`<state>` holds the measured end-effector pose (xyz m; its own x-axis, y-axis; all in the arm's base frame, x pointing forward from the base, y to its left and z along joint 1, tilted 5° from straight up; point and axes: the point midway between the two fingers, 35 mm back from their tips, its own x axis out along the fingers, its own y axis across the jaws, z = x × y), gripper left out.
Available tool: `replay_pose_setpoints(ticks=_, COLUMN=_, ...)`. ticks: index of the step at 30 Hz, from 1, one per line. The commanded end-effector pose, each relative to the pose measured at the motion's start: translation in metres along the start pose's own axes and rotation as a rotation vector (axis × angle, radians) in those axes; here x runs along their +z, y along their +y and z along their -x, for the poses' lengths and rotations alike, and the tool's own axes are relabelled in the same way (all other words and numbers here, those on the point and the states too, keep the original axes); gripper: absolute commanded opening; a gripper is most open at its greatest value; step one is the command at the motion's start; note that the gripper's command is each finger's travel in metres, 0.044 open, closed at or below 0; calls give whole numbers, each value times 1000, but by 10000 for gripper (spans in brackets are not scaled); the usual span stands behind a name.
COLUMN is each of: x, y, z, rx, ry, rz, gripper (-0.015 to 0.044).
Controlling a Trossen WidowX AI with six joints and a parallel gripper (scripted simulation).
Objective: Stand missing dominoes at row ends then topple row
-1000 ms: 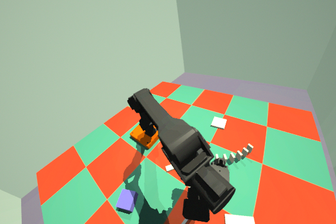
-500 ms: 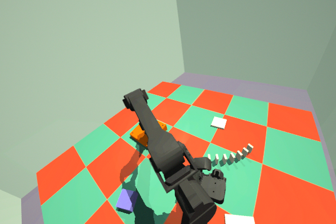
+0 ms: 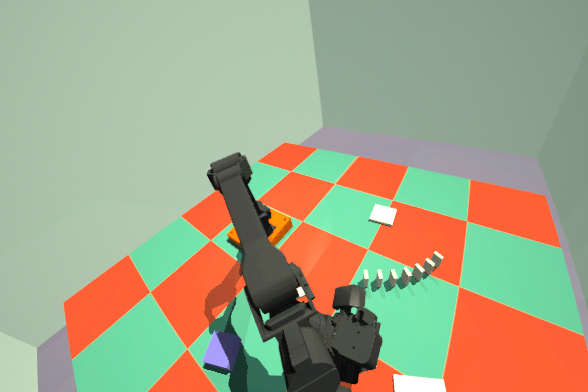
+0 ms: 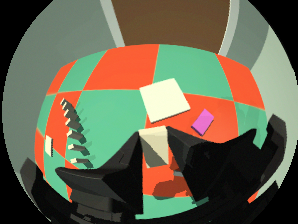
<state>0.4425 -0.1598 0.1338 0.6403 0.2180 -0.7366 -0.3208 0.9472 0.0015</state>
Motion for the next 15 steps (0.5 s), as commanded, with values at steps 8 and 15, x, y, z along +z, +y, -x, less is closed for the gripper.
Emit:
replay_pose_setpoints(ticks=8, x=-5, y=-3, z=4, rx=26, ry=-194, rz=-10, gripper=107)
replay_pose_setpoints(ticks=15, x=-8, y=0, z=11, rx=47, ry=-306, rz=0, gripper=107)
